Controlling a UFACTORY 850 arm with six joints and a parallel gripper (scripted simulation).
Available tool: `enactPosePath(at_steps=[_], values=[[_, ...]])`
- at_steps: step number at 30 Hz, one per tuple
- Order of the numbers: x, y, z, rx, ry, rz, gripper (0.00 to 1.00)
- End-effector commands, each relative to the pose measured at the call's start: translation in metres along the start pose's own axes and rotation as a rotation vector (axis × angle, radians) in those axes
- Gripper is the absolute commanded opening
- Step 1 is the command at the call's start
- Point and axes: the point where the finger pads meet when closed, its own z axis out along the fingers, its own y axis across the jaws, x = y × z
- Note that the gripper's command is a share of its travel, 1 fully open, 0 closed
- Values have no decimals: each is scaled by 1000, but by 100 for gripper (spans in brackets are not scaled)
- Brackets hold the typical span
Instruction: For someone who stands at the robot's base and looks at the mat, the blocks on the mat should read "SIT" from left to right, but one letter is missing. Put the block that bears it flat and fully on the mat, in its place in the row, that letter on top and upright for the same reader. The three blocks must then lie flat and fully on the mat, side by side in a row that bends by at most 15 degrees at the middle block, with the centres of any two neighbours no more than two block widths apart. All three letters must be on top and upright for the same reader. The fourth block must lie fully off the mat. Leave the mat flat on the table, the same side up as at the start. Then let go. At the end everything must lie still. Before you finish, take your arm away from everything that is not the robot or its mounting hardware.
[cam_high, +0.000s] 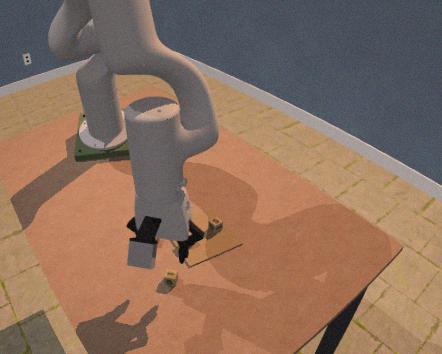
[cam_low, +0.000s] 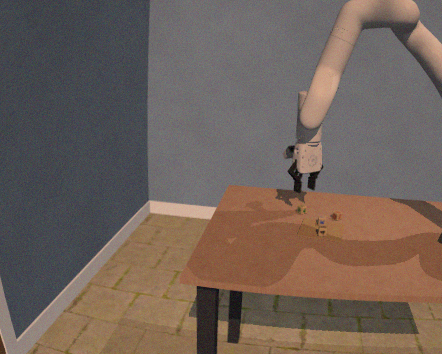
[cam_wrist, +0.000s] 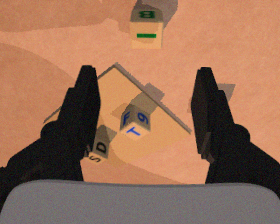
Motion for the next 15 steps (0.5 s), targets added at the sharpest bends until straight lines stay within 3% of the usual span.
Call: enactPosePath(at_steps=[1, 15], values=[[1, 0, 2, 1, 1, 0, 63], [1, 0, 18, 1, 1, 0, 63]])
